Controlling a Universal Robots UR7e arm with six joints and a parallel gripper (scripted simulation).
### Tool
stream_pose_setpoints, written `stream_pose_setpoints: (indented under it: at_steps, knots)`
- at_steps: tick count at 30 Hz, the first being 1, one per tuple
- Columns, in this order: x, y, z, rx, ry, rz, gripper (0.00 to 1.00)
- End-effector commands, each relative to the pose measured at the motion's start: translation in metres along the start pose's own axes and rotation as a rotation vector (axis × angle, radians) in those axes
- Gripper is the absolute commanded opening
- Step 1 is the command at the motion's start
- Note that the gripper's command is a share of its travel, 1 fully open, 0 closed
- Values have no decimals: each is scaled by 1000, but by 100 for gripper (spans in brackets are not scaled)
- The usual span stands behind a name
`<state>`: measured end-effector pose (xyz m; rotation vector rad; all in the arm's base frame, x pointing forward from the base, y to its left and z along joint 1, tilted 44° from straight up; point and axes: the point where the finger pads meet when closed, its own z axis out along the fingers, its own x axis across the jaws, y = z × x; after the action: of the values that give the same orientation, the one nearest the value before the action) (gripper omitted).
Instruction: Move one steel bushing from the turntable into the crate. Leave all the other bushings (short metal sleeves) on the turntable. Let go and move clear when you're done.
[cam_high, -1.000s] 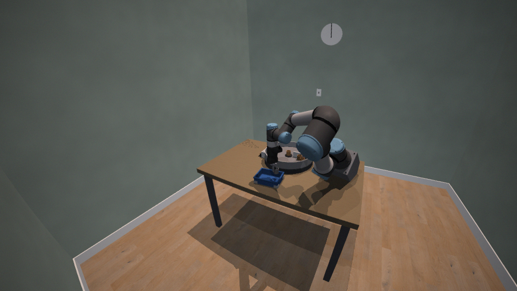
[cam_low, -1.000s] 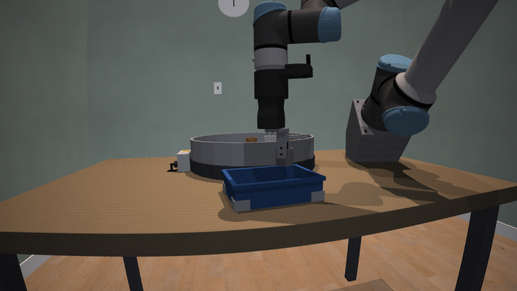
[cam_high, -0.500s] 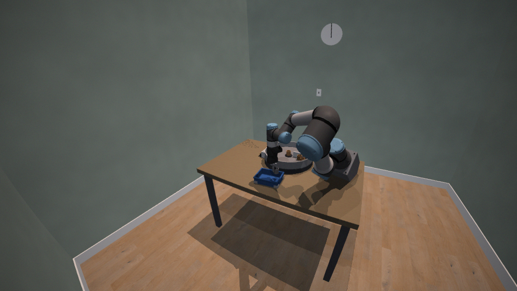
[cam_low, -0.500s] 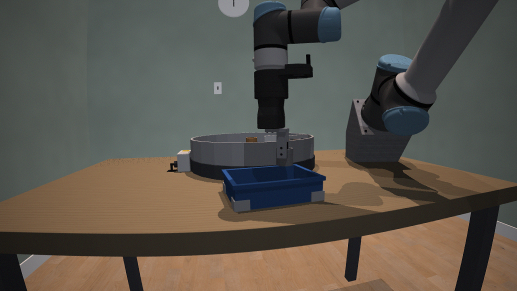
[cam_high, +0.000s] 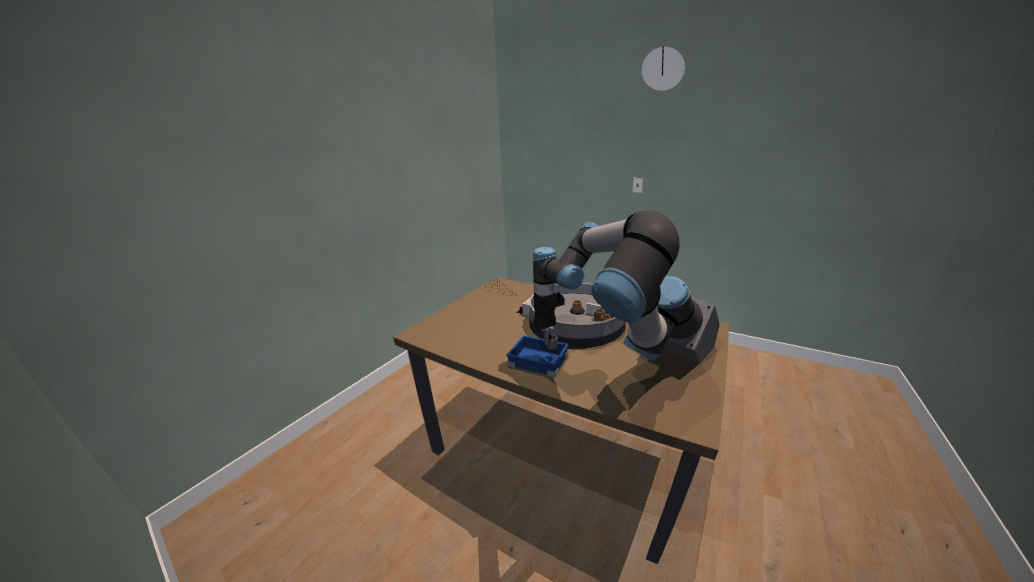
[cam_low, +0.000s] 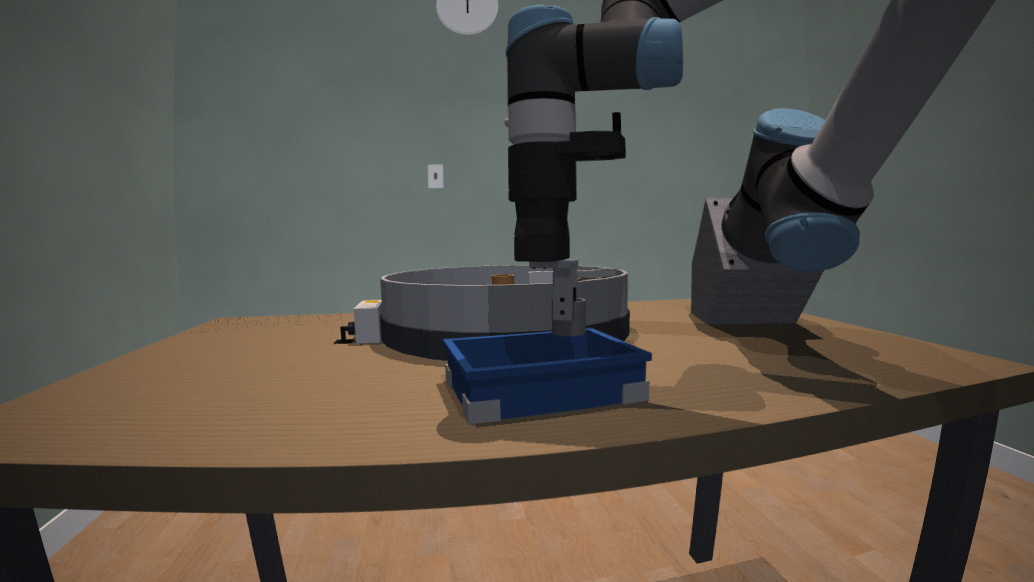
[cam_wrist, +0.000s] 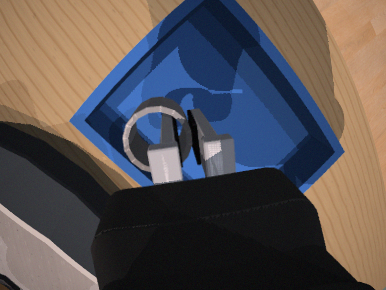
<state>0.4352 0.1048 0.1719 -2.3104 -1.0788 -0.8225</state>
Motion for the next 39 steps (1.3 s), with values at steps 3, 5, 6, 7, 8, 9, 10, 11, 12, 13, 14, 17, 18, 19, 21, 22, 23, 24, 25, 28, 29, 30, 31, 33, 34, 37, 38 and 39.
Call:
stream_pose_setpoints:
  at_steps: [3,5,6,7,8,9,10,11,12,13,14,17,18,19,21,22,23,24,25,28,29,30,31,33,34,37,38,39]
  knots:
    - [0,0,5,2,0,2,0]
    - [0,0,5,2,0,2,0]
    - [0,0,5,2,0,2,0]
    - [0,0,5,2,0,2,0]
    - [0,0,5,2,0,2,0]
    - [0,1,4,-1,0,0,0]
    - [0,0,6,-1,0,0,0]
    - [0,0,8,-1,0,0,0]
    - [0,0,10,-1,0,0,0]
    - [0,0,11,-1,0,0,0]
    - [0,0,11,-1,0,0,0]
    - [0,0,11,-1,0,0,0]
    - [0,0,11,-1,0,0,0]
    - [0,0,11,-1,0,0,0]
    - [0,0,11,-1,0,0,0]
    - [0,0,11,-1,0,0,0]
    - [0,0,11,-1,0,0,0]
    - [0,0,11,-1,0,0,0]
    - [0,0,11,-1,0,0,0]
    - [0,1,15,-4,0,-1,0]
    - [0,1,16,-4,0,-1,0]
    - [0,1,18,-4,0,-1,0]
    - [0,1,18,-4,0,-1,0]
    - [0,1,18,-4,0,-1,0]
    - [0,1,18,-4,0,-1,0]
    - [0,1,18,-4,0,-1,0]
    - [0,1,18,-4,0,-1,0]
    - [0,1,18,-4,0,-1,0]
